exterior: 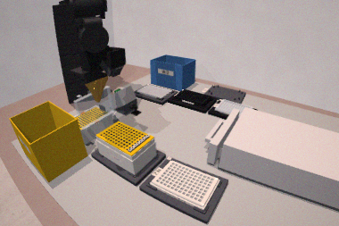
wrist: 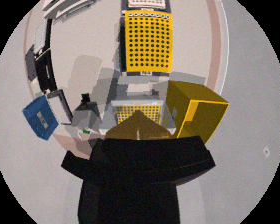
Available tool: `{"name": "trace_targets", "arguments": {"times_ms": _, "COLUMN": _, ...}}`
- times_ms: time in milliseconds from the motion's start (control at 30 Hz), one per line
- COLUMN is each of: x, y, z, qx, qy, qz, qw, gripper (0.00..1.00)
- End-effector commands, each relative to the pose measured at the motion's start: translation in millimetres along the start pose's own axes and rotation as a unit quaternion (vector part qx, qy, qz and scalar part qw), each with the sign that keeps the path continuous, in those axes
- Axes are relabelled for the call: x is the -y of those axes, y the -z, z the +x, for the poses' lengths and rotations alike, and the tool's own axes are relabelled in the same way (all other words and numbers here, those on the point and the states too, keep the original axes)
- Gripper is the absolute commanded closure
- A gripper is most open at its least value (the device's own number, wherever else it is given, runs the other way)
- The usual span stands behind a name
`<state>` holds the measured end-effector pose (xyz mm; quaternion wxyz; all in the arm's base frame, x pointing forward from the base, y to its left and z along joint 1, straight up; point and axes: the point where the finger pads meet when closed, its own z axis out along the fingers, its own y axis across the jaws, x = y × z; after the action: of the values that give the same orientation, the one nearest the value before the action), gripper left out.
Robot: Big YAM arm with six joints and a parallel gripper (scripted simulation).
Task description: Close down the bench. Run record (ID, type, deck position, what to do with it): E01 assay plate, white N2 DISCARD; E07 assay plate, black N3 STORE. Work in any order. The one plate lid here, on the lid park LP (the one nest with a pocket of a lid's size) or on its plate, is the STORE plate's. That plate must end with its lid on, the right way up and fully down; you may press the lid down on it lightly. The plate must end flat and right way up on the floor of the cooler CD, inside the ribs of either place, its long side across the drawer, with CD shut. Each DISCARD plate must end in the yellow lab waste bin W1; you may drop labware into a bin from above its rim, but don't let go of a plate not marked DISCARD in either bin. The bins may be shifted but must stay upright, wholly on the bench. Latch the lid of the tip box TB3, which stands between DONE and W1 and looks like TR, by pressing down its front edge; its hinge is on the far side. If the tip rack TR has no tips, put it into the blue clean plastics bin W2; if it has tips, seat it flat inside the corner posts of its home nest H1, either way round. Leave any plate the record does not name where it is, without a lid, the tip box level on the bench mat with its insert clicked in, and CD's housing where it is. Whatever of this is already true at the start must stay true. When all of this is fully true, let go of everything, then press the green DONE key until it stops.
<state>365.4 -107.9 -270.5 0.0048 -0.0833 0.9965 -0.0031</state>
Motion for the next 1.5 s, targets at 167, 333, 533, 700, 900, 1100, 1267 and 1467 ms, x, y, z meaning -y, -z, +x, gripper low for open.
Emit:
{"name": "trace_targets", "arguments": {"times_ms": 167, "x": 6.7, "y": 8.4, "z": 3.2, "qx": 0.014, "qy": 0.005, "qz": 0.006, "qw": 1.0, "gripper": 1.0}}
{"name": "trace_targets", "arguments": {"times_ms": 333, "x": 8.2, "y": 12.0, "z": 7.1, "qx": 0.017, "qy": 0.005, "qz": 0.008, "qw": 1.0, "gripper": 1.0}}
{"name": "trace_targets", "arguments": {"times_ms": 533, "x": 3.8, "y": 8.0, "z": 16.2, "qx": 0.011, "qy": 0.008, "qz": 0.004, "qw": 1.0, "gripper": 1.0}}
{"name": "trace_targets", "arguments": {"times_ms": 700, "x": 6.7, "y": 10.6, "z": 22.1, "qx": 0.013, "qy": 0.005, "qz": 0.006, "qw": 1.0, "gripper": 1.0}}
{"name": "trace_targets", "arguments": {"times_ms": 900, "x": 7.7, "y": 13.2, "z": 28.4, "qx": 0.016, "qy": 0.005, "qz": 0.007, "qw": 1.0, "gripper": 1.0}}
{"name": "trace_targets", "arguments": {"times_ms": 1100, "x": 4.8, "y": 11.6, "z": 35.3, "qx": 0.012, "qy": 0.007, "qz": 0.005, "qw": 1.0, "gripper": 1.0}}
{"name": "trace_targets", "arguments": {"times_ms": 1267, "x": 2.1, "y": 8.7, "z": 35.9, "qx": 0.006, "qy": 0.005, "qz": 0.002, "qw": 1.0, "gripper": 1.0}}
{"name": "trace_targets", "arguments": {"times_ms": 1467, "x": 2.1, "y": 8.7, "z": 35.9, "qx": 0.006, "qy": 0.005, "qz": 0.002, "qw": 1.0, "gripper": 1.0}}
